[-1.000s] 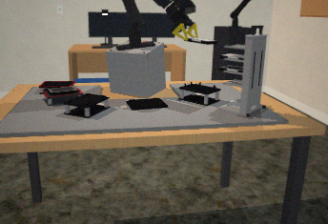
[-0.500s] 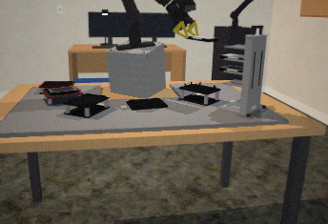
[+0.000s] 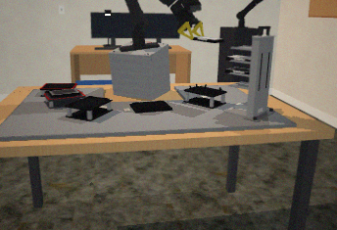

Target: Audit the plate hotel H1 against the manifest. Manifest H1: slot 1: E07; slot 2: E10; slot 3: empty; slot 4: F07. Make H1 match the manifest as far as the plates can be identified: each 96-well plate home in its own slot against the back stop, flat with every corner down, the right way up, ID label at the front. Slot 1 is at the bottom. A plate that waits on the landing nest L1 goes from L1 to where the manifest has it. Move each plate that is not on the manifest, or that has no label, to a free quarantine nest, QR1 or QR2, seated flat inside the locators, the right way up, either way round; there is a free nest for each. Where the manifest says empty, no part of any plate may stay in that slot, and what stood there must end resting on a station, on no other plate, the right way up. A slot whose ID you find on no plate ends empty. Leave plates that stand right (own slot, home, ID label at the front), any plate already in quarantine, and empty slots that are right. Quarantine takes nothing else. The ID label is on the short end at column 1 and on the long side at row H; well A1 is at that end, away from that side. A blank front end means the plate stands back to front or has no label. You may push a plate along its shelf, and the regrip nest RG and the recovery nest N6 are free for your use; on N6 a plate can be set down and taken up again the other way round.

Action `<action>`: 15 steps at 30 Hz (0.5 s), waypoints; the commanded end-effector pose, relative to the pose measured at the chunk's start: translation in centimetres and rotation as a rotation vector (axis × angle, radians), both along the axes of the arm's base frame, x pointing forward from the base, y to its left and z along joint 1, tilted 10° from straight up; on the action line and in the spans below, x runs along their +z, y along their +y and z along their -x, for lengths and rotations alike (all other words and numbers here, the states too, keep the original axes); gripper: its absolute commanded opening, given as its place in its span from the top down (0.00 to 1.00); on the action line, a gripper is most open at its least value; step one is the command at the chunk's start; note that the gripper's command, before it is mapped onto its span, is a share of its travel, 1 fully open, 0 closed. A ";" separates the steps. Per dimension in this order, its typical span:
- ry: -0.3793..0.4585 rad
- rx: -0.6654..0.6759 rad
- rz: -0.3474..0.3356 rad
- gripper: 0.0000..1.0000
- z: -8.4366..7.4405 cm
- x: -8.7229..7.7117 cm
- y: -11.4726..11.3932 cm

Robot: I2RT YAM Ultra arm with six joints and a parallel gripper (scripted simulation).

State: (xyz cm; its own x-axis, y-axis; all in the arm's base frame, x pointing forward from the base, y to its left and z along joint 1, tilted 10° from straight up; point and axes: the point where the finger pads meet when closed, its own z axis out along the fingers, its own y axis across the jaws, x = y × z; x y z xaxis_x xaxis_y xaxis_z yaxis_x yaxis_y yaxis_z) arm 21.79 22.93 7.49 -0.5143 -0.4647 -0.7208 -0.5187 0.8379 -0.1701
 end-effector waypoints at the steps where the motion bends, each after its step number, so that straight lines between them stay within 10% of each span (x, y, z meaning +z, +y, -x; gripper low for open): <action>1: -0.039 -0.007 -0.061 0.14 -0.7 1.9 1.2; 15: -0.028 -0.009 -0.036 0.14 -1.2 1.1 1.1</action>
State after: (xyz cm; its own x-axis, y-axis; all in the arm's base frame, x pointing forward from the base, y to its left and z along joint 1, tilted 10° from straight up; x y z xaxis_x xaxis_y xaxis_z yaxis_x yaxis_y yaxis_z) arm 22.08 22.82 7.09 -0.5215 -0.4650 -0.7154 -0.5114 0.8415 -0.1742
